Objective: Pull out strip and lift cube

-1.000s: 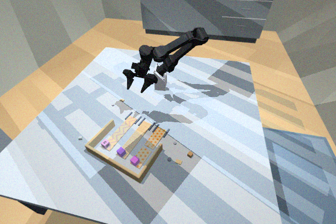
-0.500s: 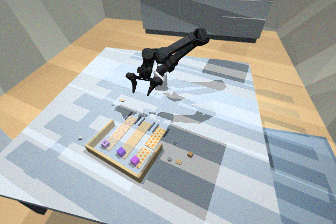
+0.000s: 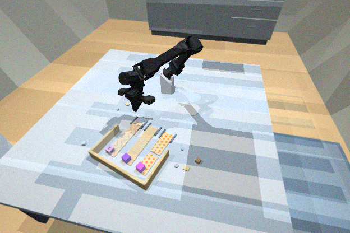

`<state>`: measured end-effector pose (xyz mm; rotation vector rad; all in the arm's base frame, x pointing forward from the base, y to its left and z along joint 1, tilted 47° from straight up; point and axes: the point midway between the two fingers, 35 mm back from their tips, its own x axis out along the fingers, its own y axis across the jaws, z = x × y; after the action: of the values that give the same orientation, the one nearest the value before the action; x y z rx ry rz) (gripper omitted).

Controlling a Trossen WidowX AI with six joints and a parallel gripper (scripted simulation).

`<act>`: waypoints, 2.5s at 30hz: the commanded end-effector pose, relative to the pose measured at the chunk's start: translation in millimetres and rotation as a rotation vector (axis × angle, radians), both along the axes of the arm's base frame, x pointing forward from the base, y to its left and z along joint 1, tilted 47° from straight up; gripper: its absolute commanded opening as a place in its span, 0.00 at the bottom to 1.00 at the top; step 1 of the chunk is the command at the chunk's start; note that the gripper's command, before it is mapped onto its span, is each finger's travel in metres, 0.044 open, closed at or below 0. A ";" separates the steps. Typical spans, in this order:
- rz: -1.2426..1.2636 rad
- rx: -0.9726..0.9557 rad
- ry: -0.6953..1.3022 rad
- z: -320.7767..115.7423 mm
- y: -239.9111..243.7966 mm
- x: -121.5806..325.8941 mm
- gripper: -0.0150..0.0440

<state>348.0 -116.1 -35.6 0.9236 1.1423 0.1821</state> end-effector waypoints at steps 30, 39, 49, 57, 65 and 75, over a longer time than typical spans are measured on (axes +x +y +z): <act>0.261 0.133 0.309 -66.9 45.0 7.7 0.25; 0.261 0.133 0.309 -77.8 55.4 7.8 0.25; 0.261 0.134 0.308 -89.7 66.9 7.6 0.25; 0.262 0.136 0.308 -98.3 75.1 6.9 0.25; 0.262 0.136 0.308 -98.5 75.3 6.9 0.25; 0.262 0.136 0.308 -98.9 75.8 6.9 0.25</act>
<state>354.5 -41.7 -134.3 0.9366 1.5535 0.3409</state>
